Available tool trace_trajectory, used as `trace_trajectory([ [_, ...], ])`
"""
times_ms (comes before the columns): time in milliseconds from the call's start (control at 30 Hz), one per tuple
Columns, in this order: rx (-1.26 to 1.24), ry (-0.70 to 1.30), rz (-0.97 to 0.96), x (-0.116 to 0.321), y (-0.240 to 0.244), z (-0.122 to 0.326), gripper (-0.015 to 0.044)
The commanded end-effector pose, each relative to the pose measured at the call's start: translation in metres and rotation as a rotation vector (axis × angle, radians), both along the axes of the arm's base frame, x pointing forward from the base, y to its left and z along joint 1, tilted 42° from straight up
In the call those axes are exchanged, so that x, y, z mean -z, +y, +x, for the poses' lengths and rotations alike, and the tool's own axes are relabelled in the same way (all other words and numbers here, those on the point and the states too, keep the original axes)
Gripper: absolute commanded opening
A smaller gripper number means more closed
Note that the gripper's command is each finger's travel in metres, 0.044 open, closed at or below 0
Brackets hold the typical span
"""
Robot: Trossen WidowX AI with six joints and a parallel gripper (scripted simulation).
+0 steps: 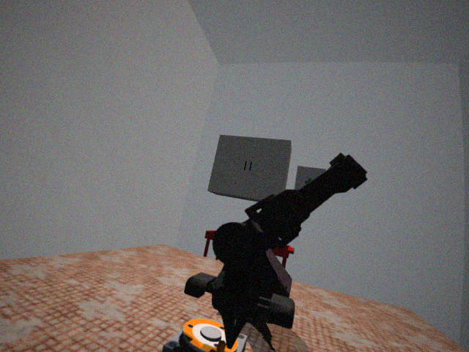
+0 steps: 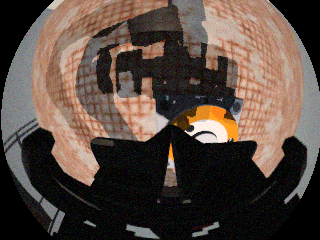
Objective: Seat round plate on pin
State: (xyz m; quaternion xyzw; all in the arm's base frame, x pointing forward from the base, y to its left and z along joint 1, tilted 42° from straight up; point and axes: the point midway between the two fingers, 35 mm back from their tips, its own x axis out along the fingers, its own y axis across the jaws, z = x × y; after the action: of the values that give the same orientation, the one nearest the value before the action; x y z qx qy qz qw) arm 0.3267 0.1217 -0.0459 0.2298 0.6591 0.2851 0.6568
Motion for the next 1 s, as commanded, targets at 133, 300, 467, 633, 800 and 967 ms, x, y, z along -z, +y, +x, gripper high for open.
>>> trace_trajectory([
  [133,0.000,-0.009,-0.004,0.003,-0.005,0.011,0.0000],
  [300,0.000,-0.009,-0.004,0.005,-0.009,0.016,0.0000],
  [467,0.000,-0.009,-0.004,0.007,-0.013,0.021,0.0000],
  [633,0.000,-0.009,-0.005,0.009,-0.017,0.024,0.0000],
  [800,0.000,-0.010,-0.005,0.011,-0.019,0.025,0.0000],
  [967,0.000,-0.010,-0.005,0.014,-0.022,0.027,0.0000],
])
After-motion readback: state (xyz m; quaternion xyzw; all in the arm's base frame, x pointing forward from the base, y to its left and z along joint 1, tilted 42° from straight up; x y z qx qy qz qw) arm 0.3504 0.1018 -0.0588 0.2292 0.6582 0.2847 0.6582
